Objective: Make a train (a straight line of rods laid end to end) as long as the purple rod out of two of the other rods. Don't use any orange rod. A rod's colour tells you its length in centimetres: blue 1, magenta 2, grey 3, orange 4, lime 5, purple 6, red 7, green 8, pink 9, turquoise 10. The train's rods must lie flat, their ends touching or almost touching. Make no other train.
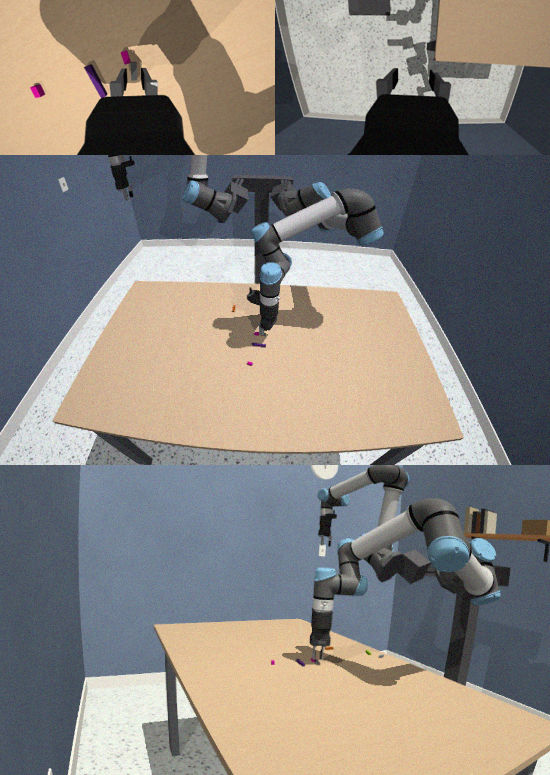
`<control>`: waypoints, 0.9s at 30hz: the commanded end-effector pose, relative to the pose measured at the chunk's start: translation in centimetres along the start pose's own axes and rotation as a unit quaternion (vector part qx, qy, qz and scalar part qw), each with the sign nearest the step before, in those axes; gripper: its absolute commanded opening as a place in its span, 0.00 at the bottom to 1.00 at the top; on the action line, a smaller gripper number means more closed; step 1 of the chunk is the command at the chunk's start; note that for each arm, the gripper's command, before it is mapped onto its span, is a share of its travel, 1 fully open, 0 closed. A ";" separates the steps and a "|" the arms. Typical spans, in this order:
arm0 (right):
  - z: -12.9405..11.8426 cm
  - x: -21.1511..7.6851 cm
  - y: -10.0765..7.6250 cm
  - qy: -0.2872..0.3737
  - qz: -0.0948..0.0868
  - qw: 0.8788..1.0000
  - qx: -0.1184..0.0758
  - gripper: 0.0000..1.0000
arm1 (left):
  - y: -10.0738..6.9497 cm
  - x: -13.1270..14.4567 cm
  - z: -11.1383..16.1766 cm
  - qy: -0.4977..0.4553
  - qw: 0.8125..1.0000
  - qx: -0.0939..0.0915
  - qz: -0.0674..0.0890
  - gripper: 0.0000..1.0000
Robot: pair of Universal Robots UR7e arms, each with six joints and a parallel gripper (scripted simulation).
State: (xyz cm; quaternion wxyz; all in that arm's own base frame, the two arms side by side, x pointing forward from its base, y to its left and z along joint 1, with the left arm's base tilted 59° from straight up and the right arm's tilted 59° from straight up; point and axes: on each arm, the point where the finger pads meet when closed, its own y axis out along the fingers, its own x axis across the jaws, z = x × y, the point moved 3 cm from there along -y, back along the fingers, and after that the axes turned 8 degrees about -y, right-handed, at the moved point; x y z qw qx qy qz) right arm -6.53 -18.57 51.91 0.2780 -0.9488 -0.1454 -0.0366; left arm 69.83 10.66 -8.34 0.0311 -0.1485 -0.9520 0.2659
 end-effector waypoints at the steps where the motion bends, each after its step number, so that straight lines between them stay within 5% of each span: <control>1: 0.0 0.0 0.0 0.000 0.000 1.000 -0.001 1.00 | -0.1 -0.1 0.0 0.000 1.000 0.000 0.001 0.54; 27: 0.0 0.0 0.0 0.000 0.000 1.000 -0.001 1.00 | 1.4 -0.1 0.0 0.000 1.000 0.000 0.001 0.54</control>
